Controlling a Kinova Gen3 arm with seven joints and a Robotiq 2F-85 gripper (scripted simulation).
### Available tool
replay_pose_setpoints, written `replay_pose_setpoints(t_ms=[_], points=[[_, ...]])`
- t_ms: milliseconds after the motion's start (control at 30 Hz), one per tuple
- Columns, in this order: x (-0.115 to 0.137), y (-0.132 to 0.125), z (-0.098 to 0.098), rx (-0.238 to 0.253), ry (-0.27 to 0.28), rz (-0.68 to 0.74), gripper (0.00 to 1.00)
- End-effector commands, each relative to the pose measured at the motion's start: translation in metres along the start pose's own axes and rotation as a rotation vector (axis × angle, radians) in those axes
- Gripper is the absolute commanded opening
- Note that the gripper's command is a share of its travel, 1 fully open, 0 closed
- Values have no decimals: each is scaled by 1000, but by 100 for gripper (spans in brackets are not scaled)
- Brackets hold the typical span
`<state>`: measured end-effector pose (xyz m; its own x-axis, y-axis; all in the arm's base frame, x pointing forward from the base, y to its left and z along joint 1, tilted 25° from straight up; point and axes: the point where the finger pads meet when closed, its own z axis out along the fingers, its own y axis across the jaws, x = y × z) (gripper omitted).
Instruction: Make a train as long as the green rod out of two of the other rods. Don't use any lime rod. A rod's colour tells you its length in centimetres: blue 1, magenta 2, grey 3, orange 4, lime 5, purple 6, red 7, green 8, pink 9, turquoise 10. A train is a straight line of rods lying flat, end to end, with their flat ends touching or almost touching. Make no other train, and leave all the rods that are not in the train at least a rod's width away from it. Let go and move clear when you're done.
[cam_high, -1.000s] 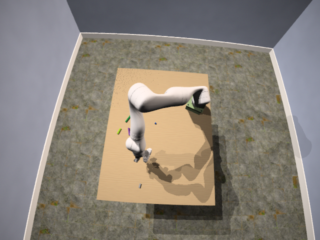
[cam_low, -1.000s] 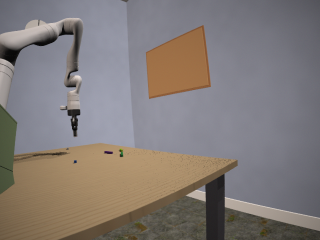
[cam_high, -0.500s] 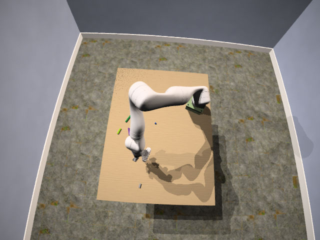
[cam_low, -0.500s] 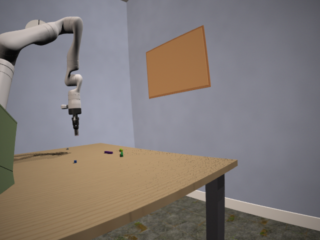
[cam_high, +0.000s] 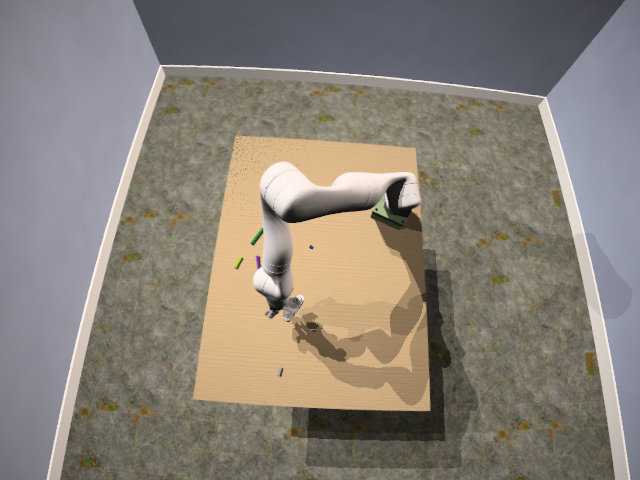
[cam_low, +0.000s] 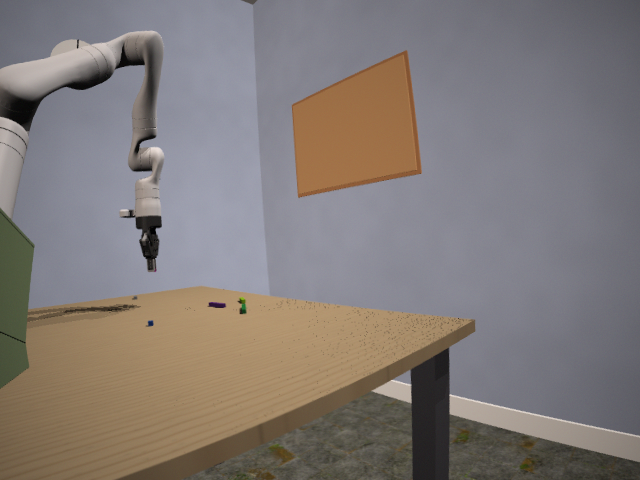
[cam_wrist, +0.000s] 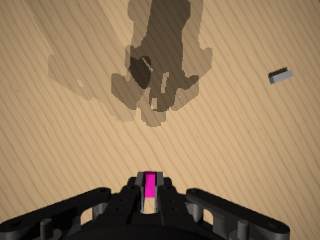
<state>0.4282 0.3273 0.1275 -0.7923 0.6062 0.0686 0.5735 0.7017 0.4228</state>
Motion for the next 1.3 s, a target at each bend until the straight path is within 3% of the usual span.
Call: replay_pose_setpoints(t_ms=[0, 433, 500, 1000, 1267], points=[[1, -4, -2, -2, -4, 38, 5], [9, -44, -1, -3, -4, 457, 5], [9, -44, -1, -3, -4, 457, 5], [16, -96, -1, -3, -2, 1007, 5], [19, -111, -1, -3, -2, 1171, 5]])
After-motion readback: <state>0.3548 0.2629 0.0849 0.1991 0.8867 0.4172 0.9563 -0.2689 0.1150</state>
